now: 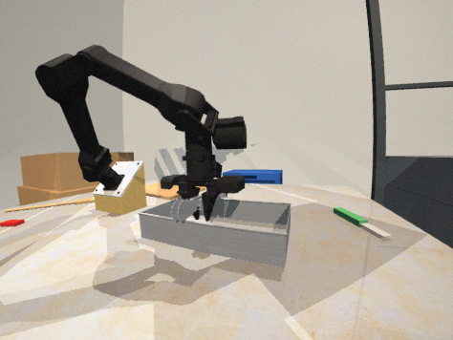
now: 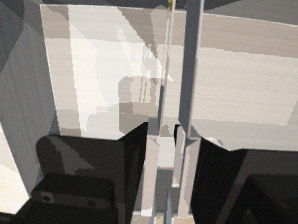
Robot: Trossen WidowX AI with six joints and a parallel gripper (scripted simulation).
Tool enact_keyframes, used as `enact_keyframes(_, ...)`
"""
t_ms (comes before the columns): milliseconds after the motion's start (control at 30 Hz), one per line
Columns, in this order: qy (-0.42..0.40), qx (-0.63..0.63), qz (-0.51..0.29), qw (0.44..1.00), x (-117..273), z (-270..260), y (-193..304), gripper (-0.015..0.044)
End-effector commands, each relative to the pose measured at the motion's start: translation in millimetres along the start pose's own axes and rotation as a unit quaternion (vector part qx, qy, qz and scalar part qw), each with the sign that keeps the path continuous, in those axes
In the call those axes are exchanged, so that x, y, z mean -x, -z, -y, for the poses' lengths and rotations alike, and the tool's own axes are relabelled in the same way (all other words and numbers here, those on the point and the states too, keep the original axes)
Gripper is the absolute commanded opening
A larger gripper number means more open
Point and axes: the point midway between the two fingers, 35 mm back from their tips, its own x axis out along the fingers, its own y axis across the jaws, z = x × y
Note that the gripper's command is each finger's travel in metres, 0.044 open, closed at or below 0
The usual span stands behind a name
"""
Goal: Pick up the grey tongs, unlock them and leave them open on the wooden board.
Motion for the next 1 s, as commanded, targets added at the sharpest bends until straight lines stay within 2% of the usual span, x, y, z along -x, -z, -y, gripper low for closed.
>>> enact_keyframes(0, 0.0, 0.0, 0.0, 1.0, 0.1, 0.0, 0.2, 0.0065)
enact_keyframes(267, 0.0, 0.0, 0.0, 1.0, 0.1, 0.0, 0.2, 0.0012)
enact_keyframes(467, 0.0, 0.0, 0.0, 1.0, 2.6, 0.6, -0.1, -0.0145)
enact_keyframes(600, -0.001, 0.001, 0.003, 1.0, 33.9, 5.6, -2.6, -0.015)
enact_keyframes(800, -0.003, 0.005, 0.0, 1.0, 118.0, 2.3, -2.6, -0.015)
enact_keyframes(967, -0.003, 0.005, -0.001, 1.0, 128.0, 0.5, -1.8, -0.015)
